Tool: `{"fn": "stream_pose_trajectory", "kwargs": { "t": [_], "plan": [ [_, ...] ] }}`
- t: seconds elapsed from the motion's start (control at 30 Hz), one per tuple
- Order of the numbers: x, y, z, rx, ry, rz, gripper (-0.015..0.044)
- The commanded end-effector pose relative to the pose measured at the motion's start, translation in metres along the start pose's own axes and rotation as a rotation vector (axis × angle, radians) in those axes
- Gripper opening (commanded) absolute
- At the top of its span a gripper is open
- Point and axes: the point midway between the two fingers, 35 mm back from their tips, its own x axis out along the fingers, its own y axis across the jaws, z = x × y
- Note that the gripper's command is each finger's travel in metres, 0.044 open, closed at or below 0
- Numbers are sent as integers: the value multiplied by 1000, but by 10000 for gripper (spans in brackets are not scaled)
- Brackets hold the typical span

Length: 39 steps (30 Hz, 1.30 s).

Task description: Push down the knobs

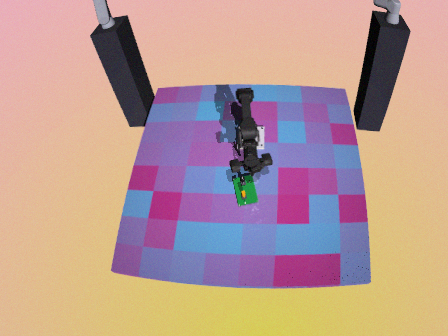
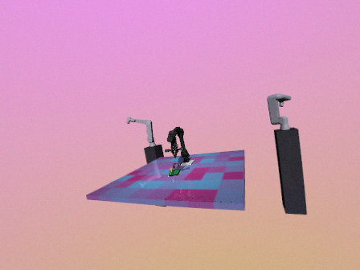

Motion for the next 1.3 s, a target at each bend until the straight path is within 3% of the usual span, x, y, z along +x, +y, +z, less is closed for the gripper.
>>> {"fn": "stream_pose_trajectory", "kwargs": {
  "t": [0.0,0.17,1.27],
  "plan": [
    [17,-22,-26,95,120,12,0],
    [26,-40,-47,173,209,22,0],
    [66,-38,-56,173,209,22,0]
  ]
}}
